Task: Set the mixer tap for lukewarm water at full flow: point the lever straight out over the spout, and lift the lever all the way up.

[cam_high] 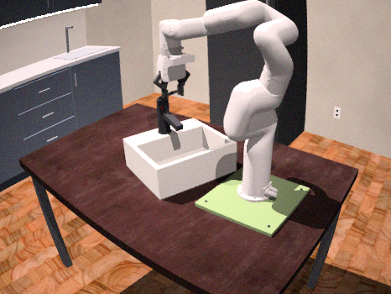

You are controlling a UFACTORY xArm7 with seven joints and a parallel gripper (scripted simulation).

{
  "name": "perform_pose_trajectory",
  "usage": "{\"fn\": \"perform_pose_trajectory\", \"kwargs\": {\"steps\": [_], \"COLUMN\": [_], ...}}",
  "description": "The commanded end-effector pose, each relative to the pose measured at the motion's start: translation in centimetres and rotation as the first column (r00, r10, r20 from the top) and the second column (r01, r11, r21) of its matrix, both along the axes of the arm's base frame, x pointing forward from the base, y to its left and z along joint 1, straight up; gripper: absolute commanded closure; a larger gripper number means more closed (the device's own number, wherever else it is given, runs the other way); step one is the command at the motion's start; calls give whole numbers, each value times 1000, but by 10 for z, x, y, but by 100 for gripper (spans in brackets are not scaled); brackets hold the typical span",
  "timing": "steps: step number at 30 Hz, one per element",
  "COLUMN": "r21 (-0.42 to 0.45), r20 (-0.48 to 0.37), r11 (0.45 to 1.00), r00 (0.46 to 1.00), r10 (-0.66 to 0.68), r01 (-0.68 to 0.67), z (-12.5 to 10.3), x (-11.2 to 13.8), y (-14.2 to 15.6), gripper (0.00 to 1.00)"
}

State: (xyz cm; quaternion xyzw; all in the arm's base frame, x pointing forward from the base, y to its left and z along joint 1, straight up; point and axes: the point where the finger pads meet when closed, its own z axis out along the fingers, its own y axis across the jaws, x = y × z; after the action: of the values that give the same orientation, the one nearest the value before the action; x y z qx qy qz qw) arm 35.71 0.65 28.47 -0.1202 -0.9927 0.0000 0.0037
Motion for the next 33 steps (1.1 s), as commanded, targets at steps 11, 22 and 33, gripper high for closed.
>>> {"fn": "perform_pose_trajectory", "kwargs": {"steps": [11, 22, 33], "r21": [0, 0, 0], "r20": [4, 4, 4], "r11": [1000, 1000, 1000], "r00": [1000, 1000, 1000], "r10": [0, 0, 0], "r01": [0, 0, 0], "z": [2, 2, 10], "x": [1, 1, 1], "y": [0, 0, 0], "gripper": [34, 34, 34]}}
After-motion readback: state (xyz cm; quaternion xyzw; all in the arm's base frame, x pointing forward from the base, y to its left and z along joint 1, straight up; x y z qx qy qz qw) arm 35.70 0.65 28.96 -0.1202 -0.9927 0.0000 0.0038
